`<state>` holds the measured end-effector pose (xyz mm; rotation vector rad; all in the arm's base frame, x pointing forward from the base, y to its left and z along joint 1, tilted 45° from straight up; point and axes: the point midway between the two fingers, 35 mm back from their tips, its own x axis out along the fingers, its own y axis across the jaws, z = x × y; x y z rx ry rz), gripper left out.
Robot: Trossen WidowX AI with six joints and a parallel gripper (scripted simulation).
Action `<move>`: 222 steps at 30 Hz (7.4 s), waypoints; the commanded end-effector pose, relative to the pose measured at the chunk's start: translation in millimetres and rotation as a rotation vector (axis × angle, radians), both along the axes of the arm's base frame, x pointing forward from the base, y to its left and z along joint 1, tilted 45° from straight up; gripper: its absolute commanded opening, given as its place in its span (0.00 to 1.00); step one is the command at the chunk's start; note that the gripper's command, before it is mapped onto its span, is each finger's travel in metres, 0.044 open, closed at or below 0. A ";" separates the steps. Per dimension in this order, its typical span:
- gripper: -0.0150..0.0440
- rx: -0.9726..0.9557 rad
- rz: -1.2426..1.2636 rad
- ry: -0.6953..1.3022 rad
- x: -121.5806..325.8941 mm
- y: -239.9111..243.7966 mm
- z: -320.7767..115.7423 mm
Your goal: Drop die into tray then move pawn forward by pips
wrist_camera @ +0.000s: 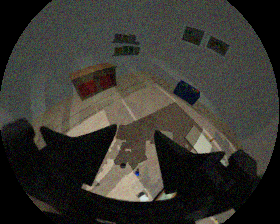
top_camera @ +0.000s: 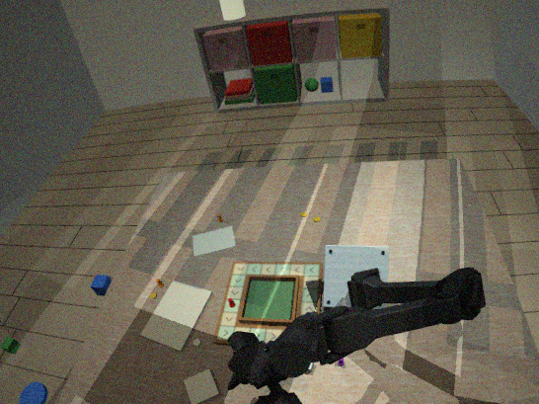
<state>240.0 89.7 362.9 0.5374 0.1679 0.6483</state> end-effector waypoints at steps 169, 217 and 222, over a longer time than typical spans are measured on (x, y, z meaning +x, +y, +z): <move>0.25 0.966 -0.622 2.033 27.1 -156.4 -331.7; 0.25 0.477 -1.457 1.615 25.6 -153.4 -298.8; 0.25 0.482 -1.453 1.620 25.3 -152.4 -300.3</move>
